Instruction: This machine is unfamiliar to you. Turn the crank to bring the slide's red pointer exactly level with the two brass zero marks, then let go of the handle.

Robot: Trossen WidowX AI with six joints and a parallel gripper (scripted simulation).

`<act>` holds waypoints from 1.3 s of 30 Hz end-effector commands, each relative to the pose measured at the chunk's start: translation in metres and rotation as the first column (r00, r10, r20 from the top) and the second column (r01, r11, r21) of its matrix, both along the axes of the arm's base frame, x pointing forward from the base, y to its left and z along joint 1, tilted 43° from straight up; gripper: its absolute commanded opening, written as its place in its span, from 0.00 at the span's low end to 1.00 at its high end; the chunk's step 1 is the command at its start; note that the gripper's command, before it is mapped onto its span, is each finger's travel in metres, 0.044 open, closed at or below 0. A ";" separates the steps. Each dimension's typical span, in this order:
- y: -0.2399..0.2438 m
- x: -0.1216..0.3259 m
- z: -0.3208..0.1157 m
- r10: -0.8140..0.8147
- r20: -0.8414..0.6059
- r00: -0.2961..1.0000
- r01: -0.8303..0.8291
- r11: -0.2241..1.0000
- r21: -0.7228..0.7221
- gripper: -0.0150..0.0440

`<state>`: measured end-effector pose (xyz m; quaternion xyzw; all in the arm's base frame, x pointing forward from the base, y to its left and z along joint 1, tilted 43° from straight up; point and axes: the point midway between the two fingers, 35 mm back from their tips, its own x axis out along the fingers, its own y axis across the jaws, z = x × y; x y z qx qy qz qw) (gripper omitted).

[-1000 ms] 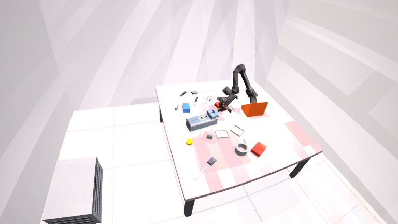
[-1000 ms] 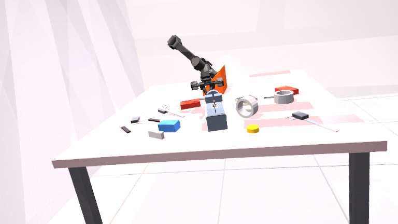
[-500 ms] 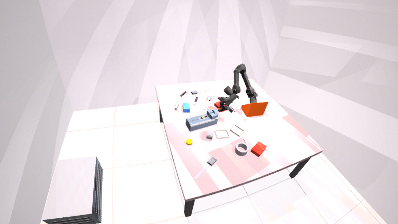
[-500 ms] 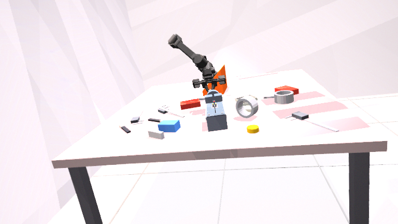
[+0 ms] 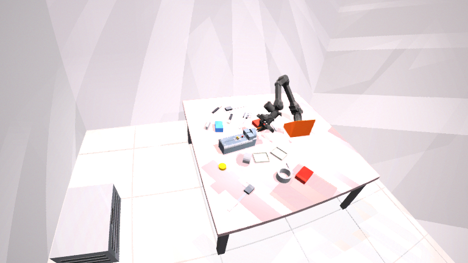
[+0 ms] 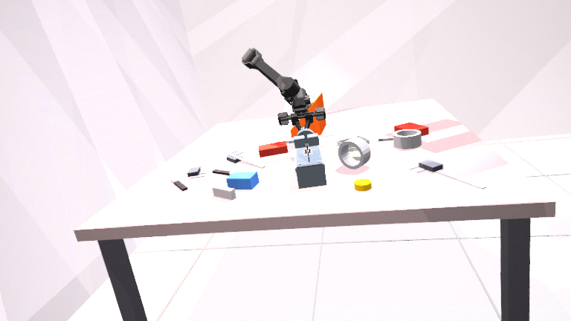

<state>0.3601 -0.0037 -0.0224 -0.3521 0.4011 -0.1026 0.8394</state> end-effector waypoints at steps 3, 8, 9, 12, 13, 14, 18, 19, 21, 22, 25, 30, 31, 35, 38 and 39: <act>0.008 -0.001 -0.005 0.022 -0.010 1.000 -0.022 1.000 0.007 0.25; 0.009 -0.002 -0.007 0.022 -0.010 1.000 -0.022 1.000 0.007 0.25; 0.010 -0.002 -0.007 0.022 -0.010 1.000 -0.022 1.000 0.007 0.25; 0.010 -0.002 -0.008 0.022 -0.010 1.000 -0.022 1.000 0.007 0.25; 0.010 -0.002 -0.008 0.022 -0.010 1.000 -0.022 1.000 0.007 0.25; 0.010 -0.002 -0.008 0.022 -0.010 1.000 -0.022 1.000 0.007 0.25; 0.011 -0.002 -0.009 0.022 -0.010 1.000 -0.022 1.000 0.007 0.25; 0.011 -0.002 -0.009 0.022 -0.010 1.000 -0.022 1.000 0.007 0.25; 0.012 -0.002 -0.010 0.022 -0.010 1.000 -0.022 1.000 0.007 0.25; 0.012 -0.002 -0.010 0.022 -0.010 1.000 -0.022 1.000 0.007 0.25; 0.012 -0.002 -0.011 0.022 -0.010 1.000 -0.022 1.000 0.007 0.25; 0.013 -0.002 -0.012 0.022 -0.010 1.000 -0.022 1.000 0.007 0.25; 0.013 -0.002 -0.013 0.022 -0.010 1.000 -0.022 1.000 0.007 0.25; 0.013 -0.003 -0.014 0.022 -0.010 1.000 -0.022 1.000 0.007 0.25; 0.014 -0.003 -0.015 0.022 -0.010 1.000 -0.022 1.000 0.007 0.25; 0.014 -0.003 -0.015 0.022 -0.010 1.000 -0.022 1.000 0.007 0.25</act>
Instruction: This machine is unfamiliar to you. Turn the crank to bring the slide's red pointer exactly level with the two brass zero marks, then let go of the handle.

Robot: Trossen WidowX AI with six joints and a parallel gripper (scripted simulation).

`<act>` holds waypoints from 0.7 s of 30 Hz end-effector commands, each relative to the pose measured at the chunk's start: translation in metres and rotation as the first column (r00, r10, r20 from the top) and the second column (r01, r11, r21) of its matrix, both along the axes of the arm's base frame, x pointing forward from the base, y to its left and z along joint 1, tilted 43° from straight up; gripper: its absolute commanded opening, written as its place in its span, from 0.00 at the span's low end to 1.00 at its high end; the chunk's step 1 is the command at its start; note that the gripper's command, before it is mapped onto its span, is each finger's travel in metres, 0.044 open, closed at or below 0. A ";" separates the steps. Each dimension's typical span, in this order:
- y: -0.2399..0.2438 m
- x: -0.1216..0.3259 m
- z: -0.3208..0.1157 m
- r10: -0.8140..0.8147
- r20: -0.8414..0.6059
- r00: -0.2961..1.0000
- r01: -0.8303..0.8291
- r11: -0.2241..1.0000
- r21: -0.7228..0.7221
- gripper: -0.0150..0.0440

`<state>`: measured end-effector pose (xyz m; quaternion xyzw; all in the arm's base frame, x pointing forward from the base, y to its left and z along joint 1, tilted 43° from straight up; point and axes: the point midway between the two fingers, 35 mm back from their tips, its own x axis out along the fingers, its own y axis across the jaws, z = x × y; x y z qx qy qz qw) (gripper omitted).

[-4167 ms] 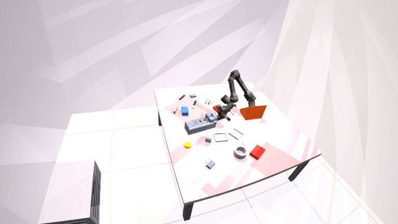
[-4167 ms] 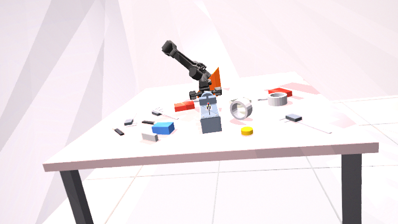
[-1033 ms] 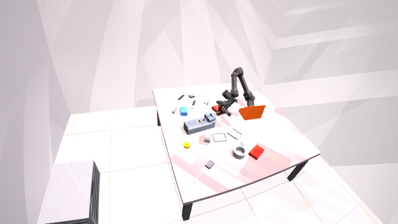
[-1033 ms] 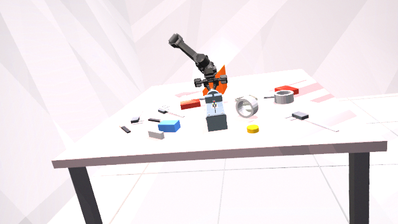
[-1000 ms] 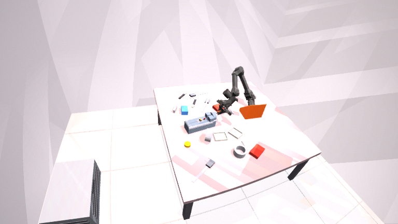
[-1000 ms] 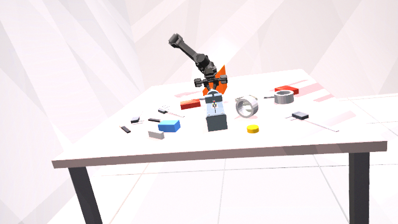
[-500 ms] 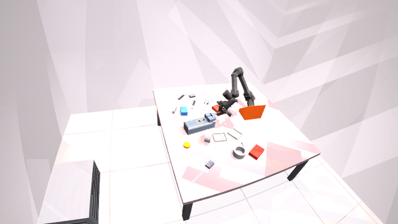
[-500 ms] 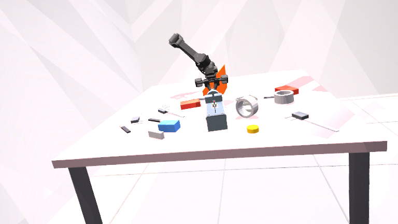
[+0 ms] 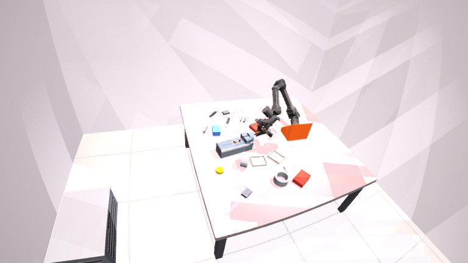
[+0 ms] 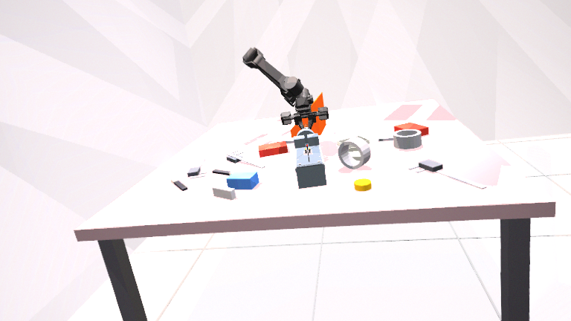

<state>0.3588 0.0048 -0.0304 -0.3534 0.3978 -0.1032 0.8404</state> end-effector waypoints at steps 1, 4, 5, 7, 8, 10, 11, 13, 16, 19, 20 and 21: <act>0.005 -0.001 -0.007 0.019 -0.017 1.000 -0.019 1.000 0.010 0.25; 0.006 -0.001 -0.008 0.019 -0.017 1.000 -0.019 1.000 0.010 0.25; 0.006 -0.001 -0.009 0.019 -0.017 1.000 -0.019 1.000 0.010 0.25; 0.006 -0.002 -0.009 0.019 -0.017 1.000 -0.019 1.000 0.010 0.25; 0.006 -0.002 -0.010 0.019 -0.017 1.000 -0.019 1.000 0.010 0.25; 0.006 -0.002 -0.010 0.019 -0.017 1.000 -0.019 1.000 0.010 0.25; 0.007 -0.002 -0.011 0.019 -0.017 1.000 -0.019 1.000 0.010 0.25; 0.007 -0.002 -0.011 0.019 -0.017 1.000 -0.019 1.000 0.010 0.25; 0.007 -0.002 -0.013 0.019 -0.017 1.000 -0.019 1.000 0.010 0.25; 0.007 -0.002 -0.014 0.019 -0.017 1.000 -0.019 1.000 0.010 0.25; 0.007 -0.002 -0.014 0.019 -0.017 1.000 -0.019 1.000 0.010 0.25; 0.007 -0.002 -0.015 0.019 -0.017 1.000 -0.019 1.000 0.010 0.25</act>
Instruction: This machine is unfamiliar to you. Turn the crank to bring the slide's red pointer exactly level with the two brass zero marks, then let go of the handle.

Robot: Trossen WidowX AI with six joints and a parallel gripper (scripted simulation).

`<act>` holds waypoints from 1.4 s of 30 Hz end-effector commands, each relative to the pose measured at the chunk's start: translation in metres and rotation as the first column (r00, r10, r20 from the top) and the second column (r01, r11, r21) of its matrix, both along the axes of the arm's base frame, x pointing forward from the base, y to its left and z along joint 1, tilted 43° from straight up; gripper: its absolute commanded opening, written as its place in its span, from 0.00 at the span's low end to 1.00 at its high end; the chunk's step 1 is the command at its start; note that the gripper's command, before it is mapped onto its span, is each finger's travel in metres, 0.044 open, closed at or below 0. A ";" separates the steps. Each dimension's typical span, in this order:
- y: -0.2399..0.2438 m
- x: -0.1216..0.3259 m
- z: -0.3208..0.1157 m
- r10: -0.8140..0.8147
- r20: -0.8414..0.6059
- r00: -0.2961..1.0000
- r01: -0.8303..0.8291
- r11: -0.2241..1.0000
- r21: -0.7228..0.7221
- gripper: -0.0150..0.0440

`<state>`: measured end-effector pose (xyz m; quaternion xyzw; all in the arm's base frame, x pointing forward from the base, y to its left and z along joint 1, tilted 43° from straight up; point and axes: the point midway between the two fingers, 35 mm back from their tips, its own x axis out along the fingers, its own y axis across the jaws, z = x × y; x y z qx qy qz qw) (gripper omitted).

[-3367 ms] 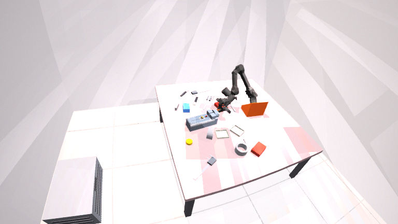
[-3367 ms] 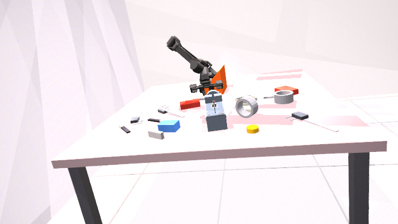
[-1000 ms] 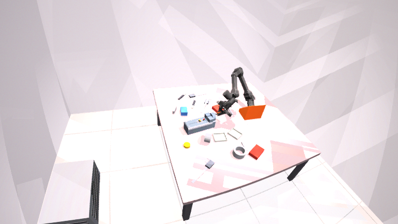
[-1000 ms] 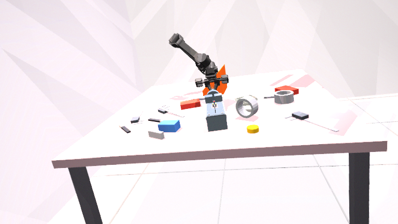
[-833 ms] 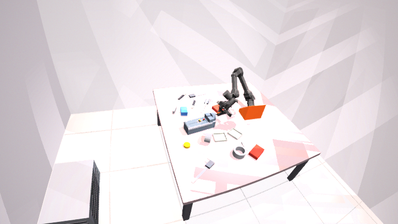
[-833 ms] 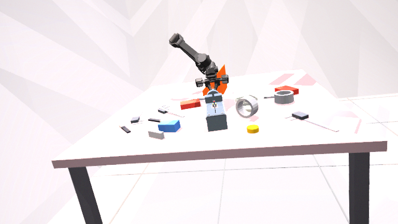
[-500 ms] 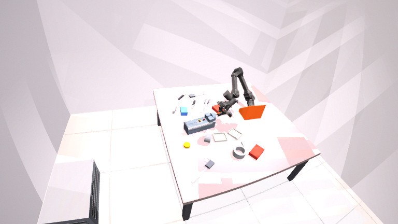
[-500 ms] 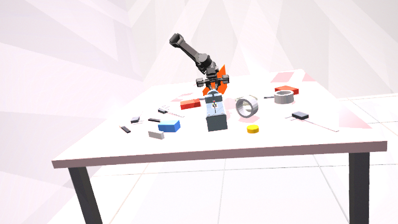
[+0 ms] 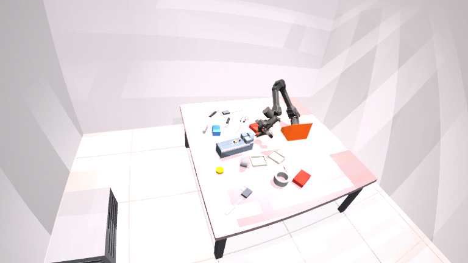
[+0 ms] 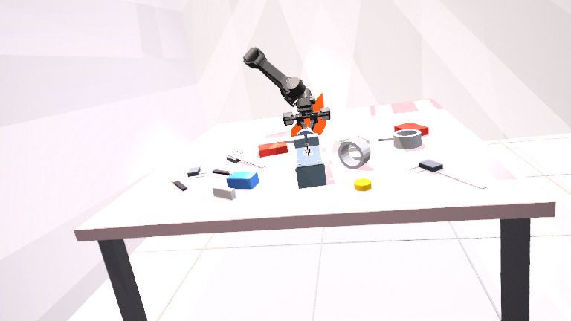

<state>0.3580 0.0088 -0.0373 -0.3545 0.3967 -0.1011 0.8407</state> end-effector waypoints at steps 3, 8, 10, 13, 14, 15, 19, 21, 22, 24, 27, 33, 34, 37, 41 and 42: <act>0.003 -0.001 -0.010 0.014 -0.017 1.000 -0.014 1.000 0.010 0.25; 0.003 -0.002 -0.013 0.014 -0.017 1.000 -0.014 1.000 0.010 0.25; 0.003 -0.002 -0.015 0.014 -0.017 1.000 -0.014 1.000 0.010 0.25; 0.003 -0.002 -0.017 0.014 -0.017 1.000 -0.014 1.000 0.010 0.25; 0.002 -0.002 -0.018 0.014 -0.017 1.000 -0.014 1.000 0.010 0.25; 0.002 -0.002 -0.019 0.014 -0.017 1.000 -0.014 1.000 0.010 0.25; 0.001 -0.003 -0.023 0.014 -0.017 1.000 -0.014 1.000 0.010 0.25; 0.000 -0.003 -0.025 0.014 -0.017 1.000 -0.014 1.000 0.010 0.25; -0.001 -0.003 -0.026 0.014 -0.017 1.000 -0.014 1.000 0.010 0.25; -0.002 -0.003 -0.028 0.014 -0.017 1.000 -0.014 1.000 0.010 0.25; -0.004 -0.003 -0.031 0.014 -0.017 1.000 -0.014 1.000 0.010 0.25; -0.009 -0.004 -0.036 0.014 -0.017 1.000 -0.014 1.000 0.009 0.25; -0.010 -0.004 -0.037 0.014 -0.017 1.000 -0.014 1.000 0.009 0.25; -0.014 -0.004 -0.039 0.014 -0.017 1.000 -0.014 1.000 0.009 0.25; -0.019 -0.004 -0.041 0.014 -0.017 1.000 -0.014 1.000 0.008 0.25; -0.020 -0.004 -0.041 0.014 -0.017 1.000 -0.014 1.000 0.008 0.25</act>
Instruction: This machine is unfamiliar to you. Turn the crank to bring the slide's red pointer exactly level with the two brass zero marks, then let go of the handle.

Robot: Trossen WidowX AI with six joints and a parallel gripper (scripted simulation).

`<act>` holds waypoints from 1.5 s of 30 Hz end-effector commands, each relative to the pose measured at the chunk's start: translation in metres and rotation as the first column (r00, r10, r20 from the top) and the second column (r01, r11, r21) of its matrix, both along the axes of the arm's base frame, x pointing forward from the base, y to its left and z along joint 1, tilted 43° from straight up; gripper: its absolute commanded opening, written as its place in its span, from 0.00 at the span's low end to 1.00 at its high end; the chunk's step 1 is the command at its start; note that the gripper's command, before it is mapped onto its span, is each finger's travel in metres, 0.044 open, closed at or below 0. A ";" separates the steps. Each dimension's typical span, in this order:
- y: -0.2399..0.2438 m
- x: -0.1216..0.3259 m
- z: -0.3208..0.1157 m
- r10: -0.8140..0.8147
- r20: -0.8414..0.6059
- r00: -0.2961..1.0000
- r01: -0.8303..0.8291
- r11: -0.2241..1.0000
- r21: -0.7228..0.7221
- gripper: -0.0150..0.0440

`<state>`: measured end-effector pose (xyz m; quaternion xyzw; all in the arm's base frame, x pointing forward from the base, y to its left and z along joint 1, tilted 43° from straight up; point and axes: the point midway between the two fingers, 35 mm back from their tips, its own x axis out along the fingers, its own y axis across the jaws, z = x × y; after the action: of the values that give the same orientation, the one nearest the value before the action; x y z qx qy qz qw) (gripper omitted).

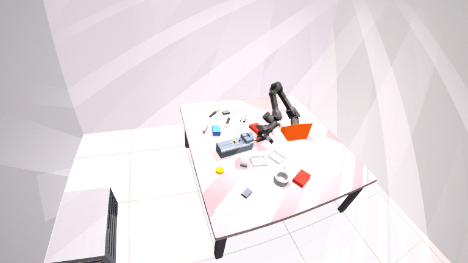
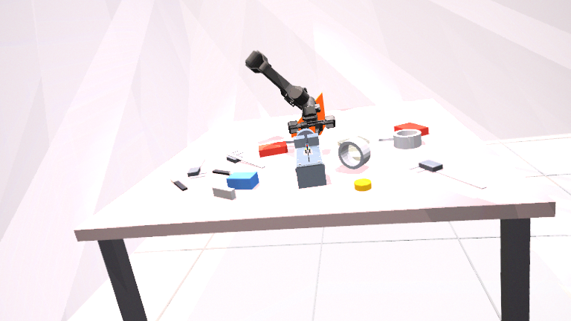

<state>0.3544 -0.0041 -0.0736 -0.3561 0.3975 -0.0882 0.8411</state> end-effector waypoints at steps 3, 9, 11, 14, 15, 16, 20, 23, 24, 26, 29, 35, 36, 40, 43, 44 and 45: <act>-0.011 0.000 -0.006 -0.009 -0.007 1.000 0.009 1.000 0.000 0.25; -0.018 0.001 -0.006 -0.009 -0.007 1.000 0.009 1.000 -0.001 0.25; -0.021 0.001 -0.006 -0.009 -0.007 1.000 0.009 1.000 -0.001 0.25; -0.024 0.001 -0.005 -0.009 -0.007 1.000 0.009 1.000 -0.001 0.25; -0.025 0.001 -0.005 -0.009 -0.007 1.000 0.009 1.000 -0.001 0.25; -0.026 0.001 -0.005 -0.009 -0.007 1.000 0.009 1.000 -0.001 0.25; -0.030 0.002 -0.003 -0.009 -0.007 1.000 0.009 1.000 -0.001 0.25; -0.033 0.002 -0.002 -0.009 -0.008 1.000 0.009 1.000 -0.002 0.25; -0.033 0.002 -0.002 -0.009 -0.008 1.000 0.009 1.000 -0.002 0.25; -0.034 0.002 -0.001 -0.009 -0.008 1.000 0.009 1.000 -0.002 0.25; -0.036 0.002 0.000 -0.009 -0.008 1.000 0.009 1.000 -0.002 0.25; -0.038 0.003 0.002 -0.009 -0.008 1.000 0.009 1.000 -0.002 0.25; -0.038 0.003 0.002 -0.009 -0.008 1.000 0.009 1.000 -0.002 0.25; -0.039 0.003 0.003 -0.009 -0.008 1.000 0.009 1.000 -0.002 0.25; -0.039 0.003 0.003 -0.009 -0.008 1.000 0.009 1.000 -0.002 0.25; -0.040 0.003 0.004 -0.009 -0.008 1.000 0.009 1.000 -0.002 0.25; -0.040 0.003 0.004 -0.009 -0.008 1.000 0.009 1.000 -0.002 0.25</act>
<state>0.3566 -0.0359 -0.0741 -0.3577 0.4034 -0.0775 0.8386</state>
